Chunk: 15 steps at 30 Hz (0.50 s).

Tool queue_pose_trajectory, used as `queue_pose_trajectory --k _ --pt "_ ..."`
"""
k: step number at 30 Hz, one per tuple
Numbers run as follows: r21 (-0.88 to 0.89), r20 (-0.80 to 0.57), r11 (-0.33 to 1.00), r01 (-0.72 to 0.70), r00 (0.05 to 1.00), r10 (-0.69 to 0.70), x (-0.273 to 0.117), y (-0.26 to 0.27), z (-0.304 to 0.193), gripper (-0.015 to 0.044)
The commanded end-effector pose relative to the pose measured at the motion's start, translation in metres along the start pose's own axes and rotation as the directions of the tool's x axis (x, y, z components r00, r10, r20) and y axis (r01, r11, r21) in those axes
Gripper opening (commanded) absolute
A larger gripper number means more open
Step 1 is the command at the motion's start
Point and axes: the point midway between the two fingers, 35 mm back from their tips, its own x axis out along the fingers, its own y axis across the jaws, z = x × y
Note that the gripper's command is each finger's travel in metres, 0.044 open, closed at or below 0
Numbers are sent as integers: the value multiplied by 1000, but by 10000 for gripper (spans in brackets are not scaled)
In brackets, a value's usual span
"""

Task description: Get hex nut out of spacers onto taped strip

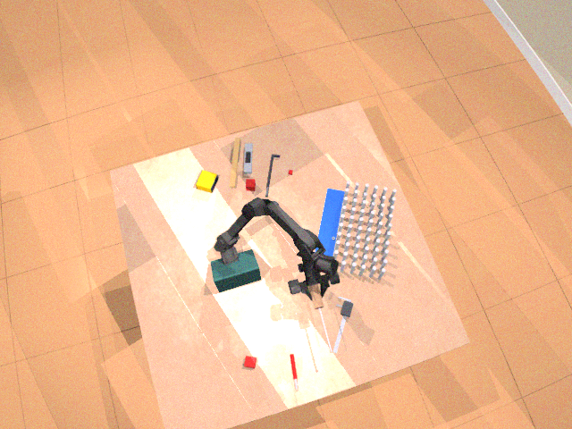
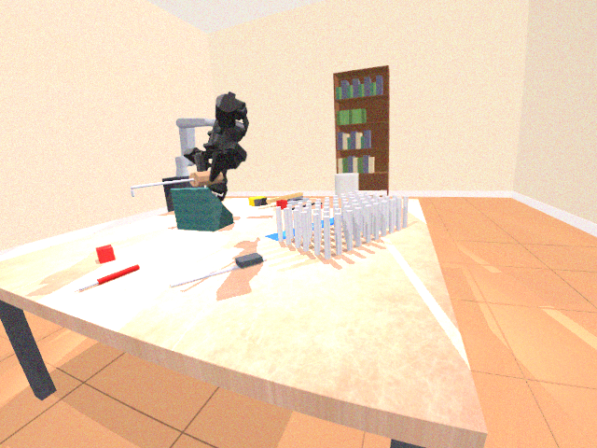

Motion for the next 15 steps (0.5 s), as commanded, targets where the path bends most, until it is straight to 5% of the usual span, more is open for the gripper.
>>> queue_pose_trajectory --k 1,15 --pt "43 -6 999 -33 999 34 17 10 -19 0" --pt "128 18 984 -122 993 121 69 41 -53 0"
